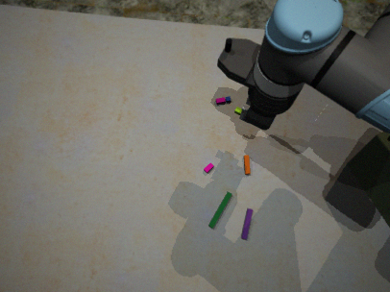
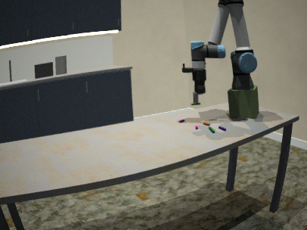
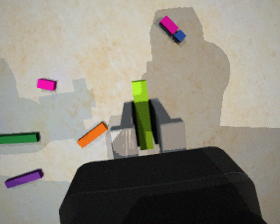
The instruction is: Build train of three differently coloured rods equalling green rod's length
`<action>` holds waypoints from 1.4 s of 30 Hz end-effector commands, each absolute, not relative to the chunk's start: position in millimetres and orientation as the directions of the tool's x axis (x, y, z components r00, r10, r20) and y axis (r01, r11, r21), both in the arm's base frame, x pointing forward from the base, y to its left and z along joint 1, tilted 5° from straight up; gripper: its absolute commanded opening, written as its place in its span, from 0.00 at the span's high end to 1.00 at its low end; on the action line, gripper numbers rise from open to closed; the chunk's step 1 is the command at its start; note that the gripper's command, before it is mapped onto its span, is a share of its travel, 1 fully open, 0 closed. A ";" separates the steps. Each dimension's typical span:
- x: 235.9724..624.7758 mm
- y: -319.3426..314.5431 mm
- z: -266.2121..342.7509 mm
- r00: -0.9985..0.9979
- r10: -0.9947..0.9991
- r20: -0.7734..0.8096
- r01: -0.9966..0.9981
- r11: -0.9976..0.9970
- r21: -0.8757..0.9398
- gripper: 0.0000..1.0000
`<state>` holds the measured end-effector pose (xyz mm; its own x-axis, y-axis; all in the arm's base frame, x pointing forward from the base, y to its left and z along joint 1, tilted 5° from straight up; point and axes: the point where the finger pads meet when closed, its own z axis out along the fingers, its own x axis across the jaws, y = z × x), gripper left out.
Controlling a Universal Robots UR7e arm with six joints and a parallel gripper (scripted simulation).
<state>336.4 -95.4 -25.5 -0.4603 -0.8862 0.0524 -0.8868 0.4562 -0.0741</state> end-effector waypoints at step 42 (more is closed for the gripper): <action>418.2 -159.7 -16.1 0.201 -0.976 0.088 -0.979 -0.204 -0.025 0.76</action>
